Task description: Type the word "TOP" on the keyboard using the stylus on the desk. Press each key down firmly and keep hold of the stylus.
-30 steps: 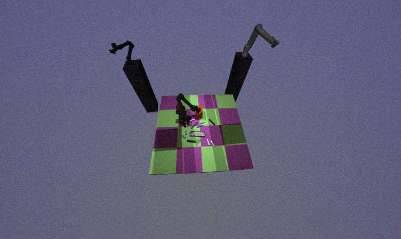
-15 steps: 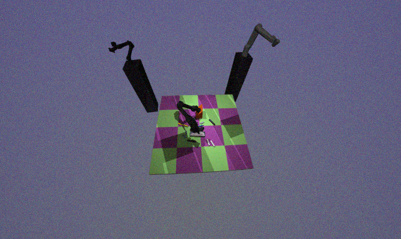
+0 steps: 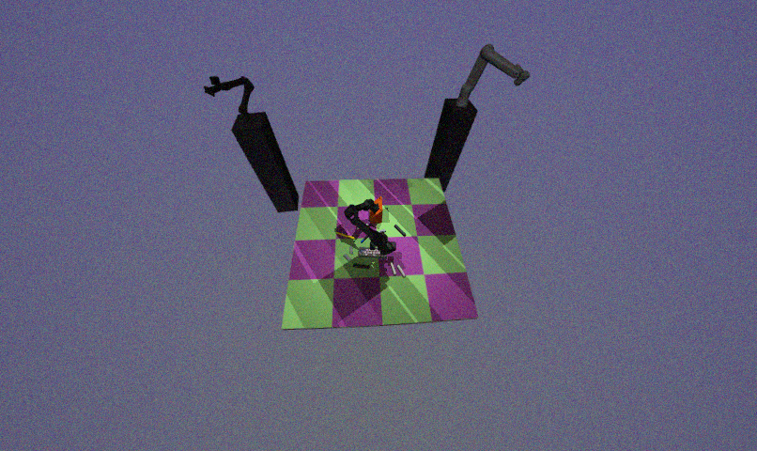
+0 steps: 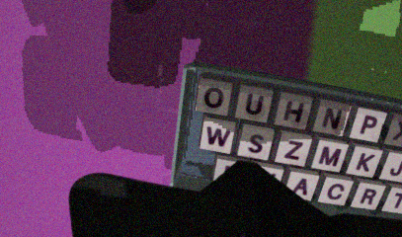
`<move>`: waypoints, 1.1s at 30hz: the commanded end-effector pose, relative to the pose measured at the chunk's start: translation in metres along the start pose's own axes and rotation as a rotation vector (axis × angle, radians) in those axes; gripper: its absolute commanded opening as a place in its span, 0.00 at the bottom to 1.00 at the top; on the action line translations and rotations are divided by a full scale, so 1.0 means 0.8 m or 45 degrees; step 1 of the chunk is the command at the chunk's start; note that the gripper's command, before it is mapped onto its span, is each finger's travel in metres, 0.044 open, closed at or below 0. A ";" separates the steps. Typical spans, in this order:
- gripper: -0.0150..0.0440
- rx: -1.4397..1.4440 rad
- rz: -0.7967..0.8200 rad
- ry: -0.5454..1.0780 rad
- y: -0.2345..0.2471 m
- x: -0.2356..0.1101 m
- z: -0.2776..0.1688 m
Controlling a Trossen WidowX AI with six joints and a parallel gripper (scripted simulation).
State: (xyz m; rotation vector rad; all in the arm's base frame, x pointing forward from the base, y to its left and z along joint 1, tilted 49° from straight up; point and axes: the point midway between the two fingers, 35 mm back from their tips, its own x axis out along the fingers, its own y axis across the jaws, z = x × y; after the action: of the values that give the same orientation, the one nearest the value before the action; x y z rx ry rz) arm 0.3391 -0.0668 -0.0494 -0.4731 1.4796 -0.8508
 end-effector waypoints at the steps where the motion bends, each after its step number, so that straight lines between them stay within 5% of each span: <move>1: 0.25 0.013 -0.010 -0.009 -0.002 -0.002 0.005; 10: 0.25 0.012 -0.014 -0.008 -0.085 -0.002 0.004; 21: 0.25 0.012 -0.014 -0.008 -0.091 -0.002 0.004; 26: 0.25 0.011 -0.018 -0.008 -0.171 -0.003 0.004; 33: 0.25 0.011 -0.019 -0.008 -0.174 -0.003 0.003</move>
State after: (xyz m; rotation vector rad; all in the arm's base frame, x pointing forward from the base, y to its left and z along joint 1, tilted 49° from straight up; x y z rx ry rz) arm 0.3158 -0.1544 0.0578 -0.4693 1.4536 -0.8749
